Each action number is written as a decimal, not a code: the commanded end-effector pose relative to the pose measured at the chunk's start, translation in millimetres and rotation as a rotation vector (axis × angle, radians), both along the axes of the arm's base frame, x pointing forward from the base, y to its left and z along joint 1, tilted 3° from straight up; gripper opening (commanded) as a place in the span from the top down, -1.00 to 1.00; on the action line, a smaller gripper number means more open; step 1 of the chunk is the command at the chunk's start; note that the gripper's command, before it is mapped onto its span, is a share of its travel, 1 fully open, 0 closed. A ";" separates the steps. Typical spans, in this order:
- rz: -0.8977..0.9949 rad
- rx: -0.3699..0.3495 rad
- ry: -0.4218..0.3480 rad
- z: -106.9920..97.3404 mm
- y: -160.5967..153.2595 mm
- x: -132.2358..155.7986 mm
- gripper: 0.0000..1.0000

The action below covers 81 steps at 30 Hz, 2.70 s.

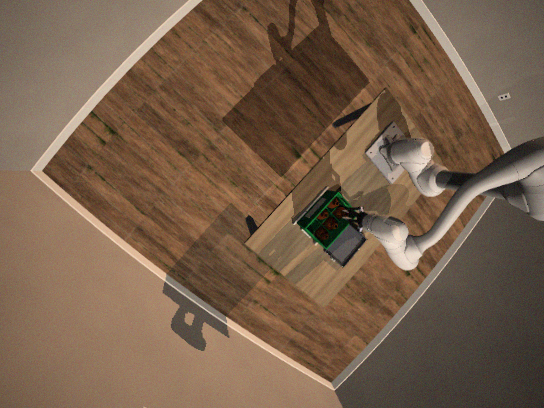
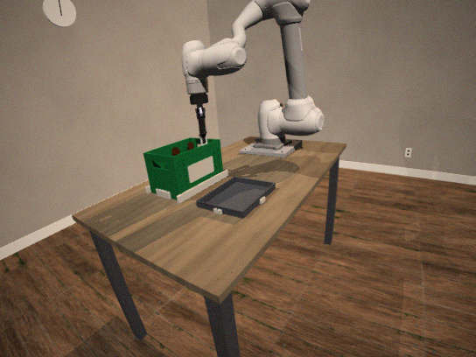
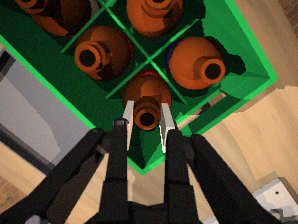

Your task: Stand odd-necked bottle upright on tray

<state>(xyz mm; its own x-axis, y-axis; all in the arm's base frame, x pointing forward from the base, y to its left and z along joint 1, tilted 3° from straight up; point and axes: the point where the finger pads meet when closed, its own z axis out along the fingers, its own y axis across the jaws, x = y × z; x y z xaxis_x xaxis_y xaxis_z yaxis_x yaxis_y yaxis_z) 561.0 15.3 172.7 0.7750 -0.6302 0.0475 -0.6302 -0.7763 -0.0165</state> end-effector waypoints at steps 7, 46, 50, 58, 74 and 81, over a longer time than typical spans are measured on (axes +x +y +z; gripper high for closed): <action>0.000 0.000 0.000 -0.1 0.0 -0.1 1.00; 0.000 0.000 0.000 -0.1 0.0 -0.1 0.24; 0.000 0.000 0.000 0.9 0.0 -0.1 0.24; 0.000 0.000 0.000 8.2 0.2 -0.5 0.24; 0.000 0.000 0.000 51.1 0.9 -2.5 0.24; 0.000 0.000 0.000 72.5 1.2 -3.5 0.24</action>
